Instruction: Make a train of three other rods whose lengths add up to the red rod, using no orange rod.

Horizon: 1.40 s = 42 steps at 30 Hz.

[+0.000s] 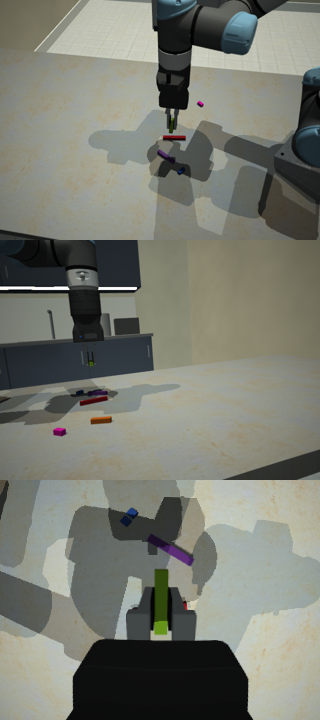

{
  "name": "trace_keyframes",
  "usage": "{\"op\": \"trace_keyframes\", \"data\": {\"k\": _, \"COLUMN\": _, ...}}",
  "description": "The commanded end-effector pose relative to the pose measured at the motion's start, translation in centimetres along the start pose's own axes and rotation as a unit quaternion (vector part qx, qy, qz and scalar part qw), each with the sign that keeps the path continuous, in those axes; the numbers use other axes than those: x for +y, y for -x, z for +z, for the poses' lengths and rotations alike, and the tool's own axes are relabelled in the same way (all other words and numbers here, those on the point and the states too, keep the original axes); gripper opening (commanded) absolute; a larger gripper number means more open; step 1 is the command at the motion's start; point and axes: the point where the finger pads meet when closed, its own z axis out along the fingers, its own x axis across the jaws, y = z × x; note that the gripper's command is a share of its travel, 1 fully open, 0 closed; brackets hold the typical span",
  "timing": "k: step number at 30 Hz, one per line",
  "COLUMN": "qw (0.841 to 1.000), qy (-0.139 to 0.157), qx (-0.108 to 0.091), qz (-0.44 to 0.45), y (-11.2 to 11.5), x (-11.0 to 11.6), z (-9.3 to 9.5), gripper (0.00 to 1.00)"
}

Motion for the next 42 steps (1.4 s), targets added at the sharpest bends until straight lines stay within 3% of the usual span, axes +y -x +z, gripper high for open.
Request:
{"op": "trace_keyframes", "data": {"k": 1, "qw": 0.997, "qy": 0.0, "qx": 0.0, "qz": 0.075, "y": 0.0, "x": -2.5, "z": 0.0, "gripper": 0.24}}
{"op": "trace_keyframes", "data": {"k": 8, "qw": 0.989, "qy": 0.001, "qx": 0.001, "qz": 0.146, "y": 0.2, "x": -4.7, "z": 0.0, "gripper": 0.24}}
{"op": "trace_keyframes", "data": {"k": 19, "qw": 0.962, "qy": 0.002, "qx": 0.004, "qz": 0.272, "y": 0.9, "x": -8.6, "z": -0.2, "gripper": 0.24}}
{"op": "trace_keyframes", "data": {"k": 32, "qw": 0.942, "qy": 0.002, "qx": 0.007, "qz": 0.336, "y": 1.5, "x": -10.5, "z": -0.3, "gripper": 0.24}}
{"op": "trace_keyframes", "data": {"k": 42, "qw": 0.938, "qy": 0.002, "qx": 0.008, "qz": 0.346, "y": 1.6, "x": -10.7, "z": -0.3, "gripper": 0.24}}
